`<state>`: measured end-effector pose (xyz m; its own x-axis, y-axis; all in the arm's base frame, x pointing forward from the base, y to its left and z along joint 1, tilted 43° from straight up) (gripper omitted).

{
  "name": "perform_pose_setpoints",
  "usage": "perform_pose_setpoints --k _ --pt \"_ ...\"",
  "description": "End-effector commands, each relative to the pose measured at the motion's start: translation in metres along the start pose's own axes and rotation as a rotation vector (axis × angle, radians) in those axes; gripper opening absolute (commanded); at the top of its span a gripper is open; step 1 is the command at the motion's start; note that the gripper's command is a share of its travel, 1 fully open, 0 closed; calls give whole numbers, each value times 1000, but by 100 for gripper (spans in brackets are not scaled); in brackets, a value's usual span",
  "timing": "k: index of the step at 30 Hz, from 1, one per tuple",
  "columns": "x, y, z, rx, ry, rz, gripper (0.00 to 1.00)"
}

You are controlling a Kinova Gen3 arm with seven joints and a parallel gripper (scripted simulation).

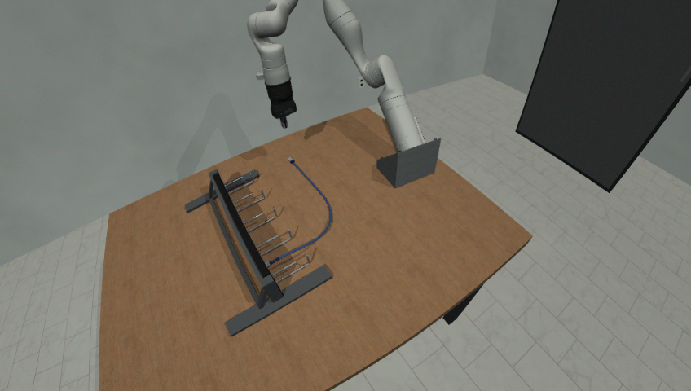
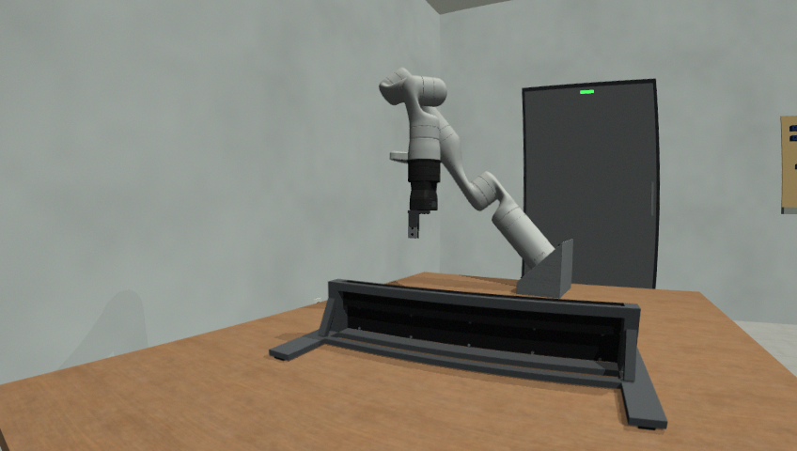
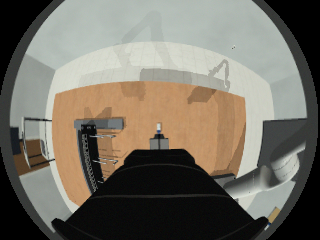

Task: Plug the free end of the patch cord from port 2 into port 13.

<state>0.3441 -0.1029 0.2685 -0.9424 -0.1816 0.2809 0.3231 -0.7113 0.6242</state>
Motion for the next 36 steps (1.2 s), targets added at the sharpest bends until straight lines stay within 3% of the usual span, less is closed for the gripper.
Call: perform_pose_setpoints --k 1,23,36 --pt "0 0 1 0 2 0 0" --pt "-7 -2 1 19 9 78 0" --pt "-26 -9 2 76 27 304 0"
Point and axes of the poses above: the point where the finger pads meet when closed, its own z axis back along the fingers, its own x axis across the jaws, y = z × x, the point moved 6 cm from there along z, back along the fingers, and after that the axes turned 15 degrees about z, right-handed, at the moved point
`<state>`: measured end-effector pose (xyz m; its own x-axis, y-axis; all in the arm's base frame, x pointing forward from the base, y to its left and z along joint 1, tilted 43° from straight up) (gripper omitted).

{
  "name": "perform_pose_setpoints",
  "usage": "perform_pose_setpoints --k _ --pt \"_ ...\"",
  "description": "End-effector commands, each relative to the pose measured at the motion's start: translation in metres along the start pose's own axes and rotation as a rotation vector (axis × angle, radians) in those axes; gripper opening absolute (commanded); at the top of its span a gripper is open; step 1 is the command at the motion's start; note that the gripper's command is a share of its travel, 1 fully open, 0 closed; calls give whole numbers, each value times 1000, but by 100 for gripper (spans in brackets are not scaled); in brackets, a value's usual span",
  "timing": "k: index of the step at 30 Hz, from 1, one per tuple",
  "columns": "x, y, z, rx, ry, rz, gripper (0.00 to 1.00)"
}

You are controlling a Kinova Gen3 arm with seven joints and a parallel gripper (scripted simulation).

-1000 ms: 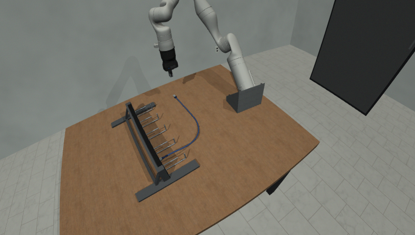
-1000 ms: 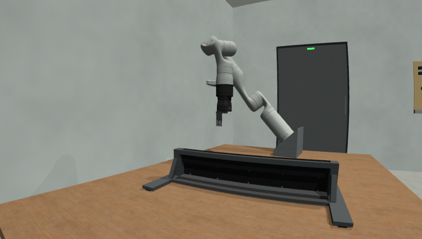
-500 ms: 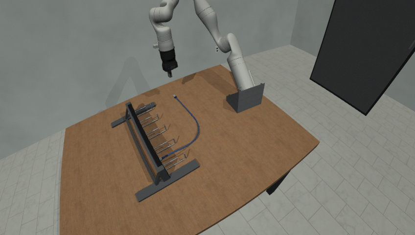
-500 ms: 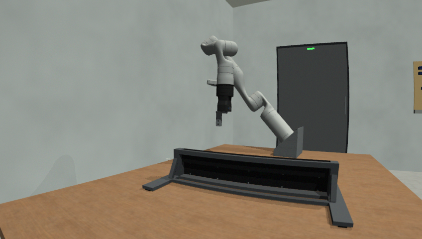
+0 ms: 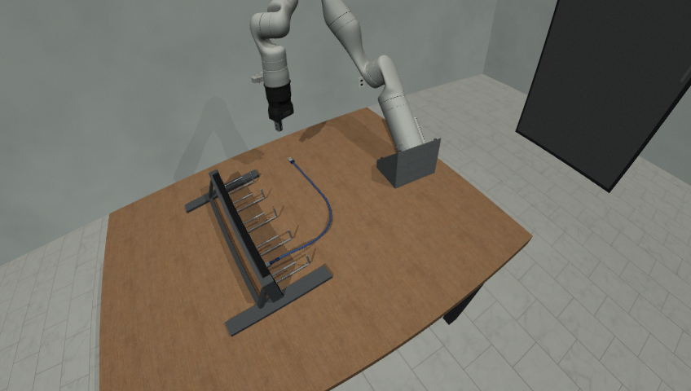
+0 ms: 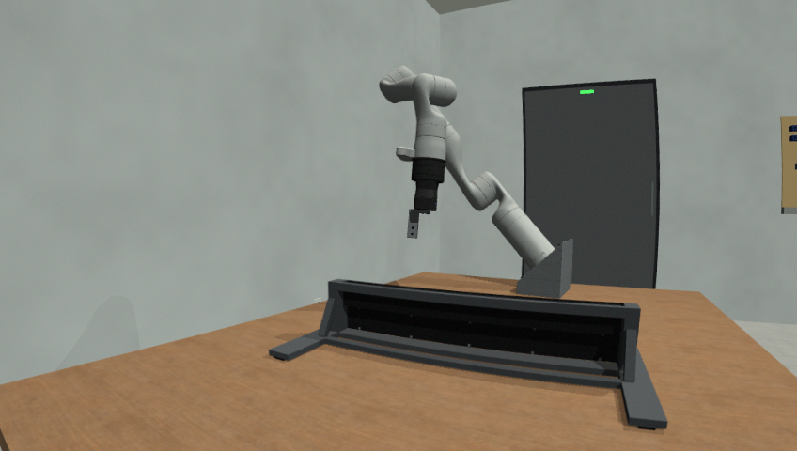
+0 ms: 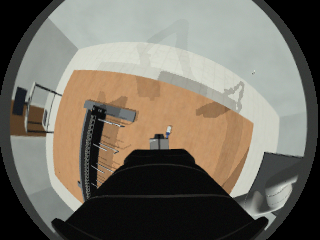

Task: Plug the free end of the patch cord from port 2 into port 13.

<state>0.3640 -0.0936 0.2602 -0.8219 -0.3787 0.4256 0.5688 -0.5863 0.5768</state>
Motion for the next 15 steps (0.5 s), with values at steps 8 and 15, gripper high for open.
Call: perform_pose_setpoints --k 8,15 --pt "-19 -5 1 49 7 197 0" --pt "-41 -11 4 113 11 437 0"
Point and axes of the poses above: the point where the finger pads meet when closed, its own z axis back along the fingers, its own x axis across the jaws, y = z × x, the point moved 6 cm from there along z, back along the fingers, and after that the axes turned 15 degrees about z, right-handed, at the moved point
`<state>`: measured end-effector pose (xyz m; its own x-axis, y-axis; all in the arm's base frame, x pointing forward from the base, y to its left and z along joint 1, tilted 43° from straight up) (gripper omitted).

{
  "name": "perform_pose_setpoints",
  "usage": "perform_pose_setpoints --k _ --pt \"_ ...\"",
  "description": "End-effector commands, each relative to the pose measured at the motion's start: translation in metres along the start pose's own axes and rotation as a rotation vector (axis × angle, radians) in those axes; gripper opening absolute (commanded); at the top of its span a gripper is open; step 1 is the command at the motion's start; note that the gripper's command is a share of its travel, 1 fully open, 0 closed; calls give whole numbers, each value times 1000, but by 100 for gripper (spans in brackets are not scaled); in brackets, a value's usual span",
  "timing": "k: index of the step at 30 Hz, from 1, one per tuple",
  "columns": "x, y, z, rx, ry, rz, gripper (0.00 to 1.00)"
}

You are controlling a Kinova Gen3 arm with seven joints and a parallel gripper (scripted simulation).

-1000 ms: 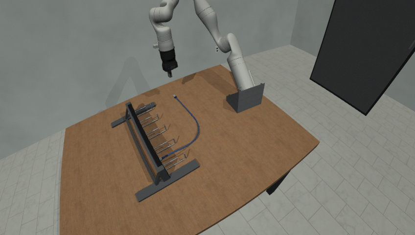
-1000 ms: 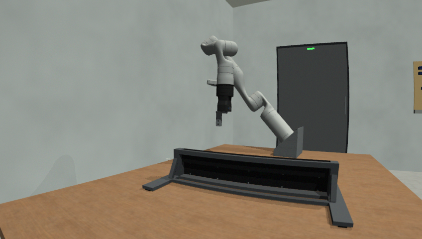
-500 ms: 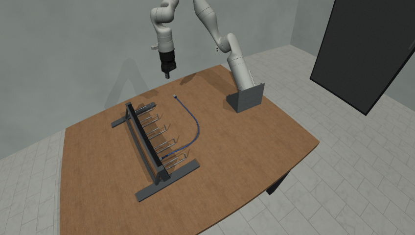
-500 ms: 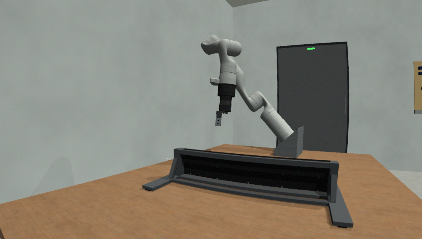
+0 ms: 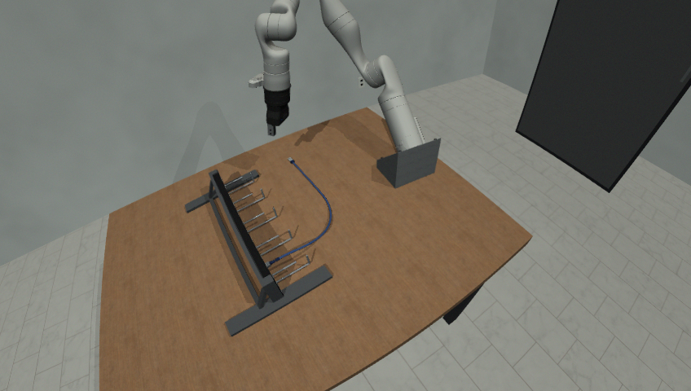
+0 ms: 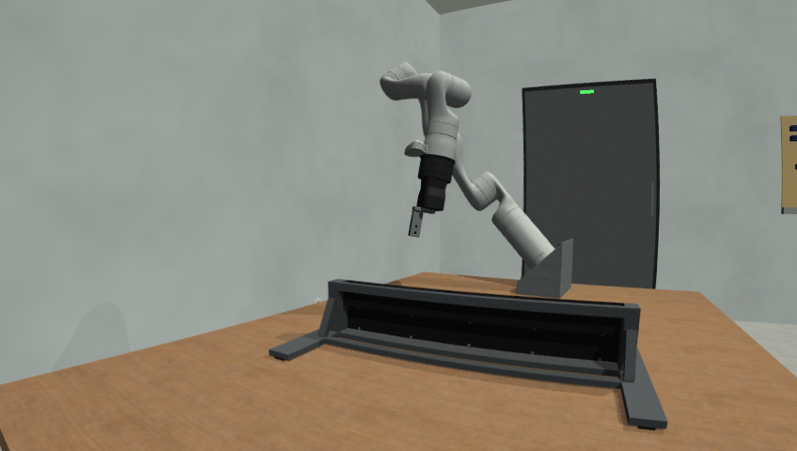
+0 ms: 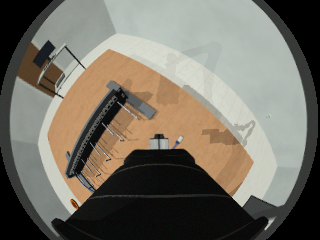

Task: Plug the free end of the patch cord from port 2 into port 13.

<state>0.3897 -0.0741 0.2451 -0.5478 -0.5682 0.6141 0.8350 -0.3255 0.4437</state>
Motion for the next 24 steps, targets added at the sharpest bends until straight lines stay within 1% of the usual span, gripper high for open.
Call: perform_pose_setpoints --k 1,4,6,12,17,21,23,24 --pt "-12 -3 0 20 -4 90 0" --pt "-23 -2 2 51 -6 211 0" --pt "-23 -2 2 51 -6 211 0" --pt "-50 -4 6 119 -18 476 0" --pt "-73 -8 11 181 -40 717 0" --pt "-93 -13 15 233 -66 920 0" --pt "-93 -13 15 233 -66 920 0" --pt "-98 -15 16 246 -73 972 0"
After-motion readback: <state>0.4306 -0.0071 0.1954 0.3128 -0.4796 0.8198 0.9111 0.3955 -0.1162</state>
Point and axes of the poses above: the point where the finger pads meet when closed, its own z axis back along the fingers, its own x axis across the jaws, y = z × x, the point moved 6 cm from there along z, back along the fingers, and after that the axes turned 15 degrees about z, right-handed, at the moved point
